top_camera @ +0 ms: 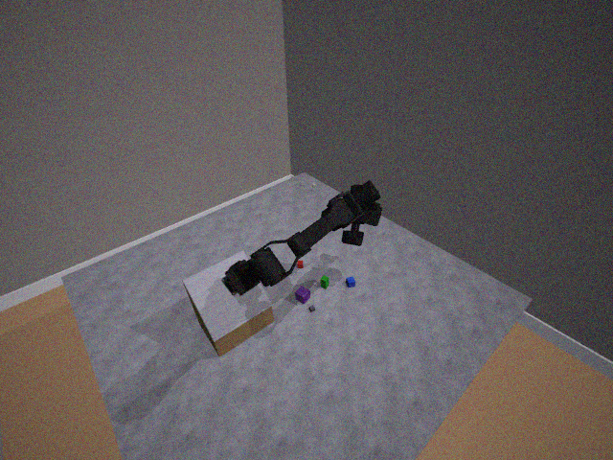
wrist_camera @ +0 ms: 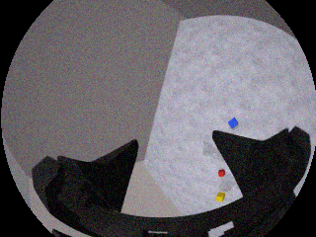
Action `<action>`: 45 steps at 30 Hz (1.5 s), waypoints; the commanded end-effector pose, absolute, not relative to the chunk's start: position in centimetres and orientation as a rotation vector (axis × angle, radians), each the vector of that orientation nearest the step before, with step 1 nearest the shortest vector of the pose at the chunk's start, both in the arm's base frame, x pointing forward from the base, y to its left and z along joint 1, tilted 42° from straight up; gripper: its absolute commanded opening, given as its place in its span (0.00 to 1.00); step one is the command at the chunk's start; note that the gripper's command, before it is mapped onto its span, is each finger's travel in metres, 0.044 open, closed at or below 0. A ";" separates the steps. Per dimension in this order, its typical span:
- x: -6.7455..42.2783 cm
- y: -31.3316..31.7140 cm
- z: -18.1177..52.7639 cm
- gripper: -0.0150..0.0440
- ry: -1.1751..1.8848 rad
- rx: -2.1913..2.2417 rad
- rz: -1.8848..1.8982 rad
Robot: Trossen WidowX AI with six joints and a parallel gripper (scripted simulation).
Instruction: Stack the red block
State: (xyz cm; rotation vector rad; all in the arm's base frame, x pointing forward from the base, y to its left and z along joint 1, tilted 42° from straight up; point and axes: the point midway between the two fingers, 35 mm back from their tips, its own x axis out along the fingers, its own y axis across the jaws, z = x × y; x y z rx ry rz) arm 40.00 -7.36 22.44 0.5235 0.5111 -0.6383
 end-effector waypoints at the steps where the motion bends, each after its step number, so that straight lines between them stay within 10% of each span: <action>1: 40.5 -7.0 17.5 1.00 0.627 0.500 -0.697; 45: 31.1 -6.0 -10.2 1.00 1.229 0.027 -1.115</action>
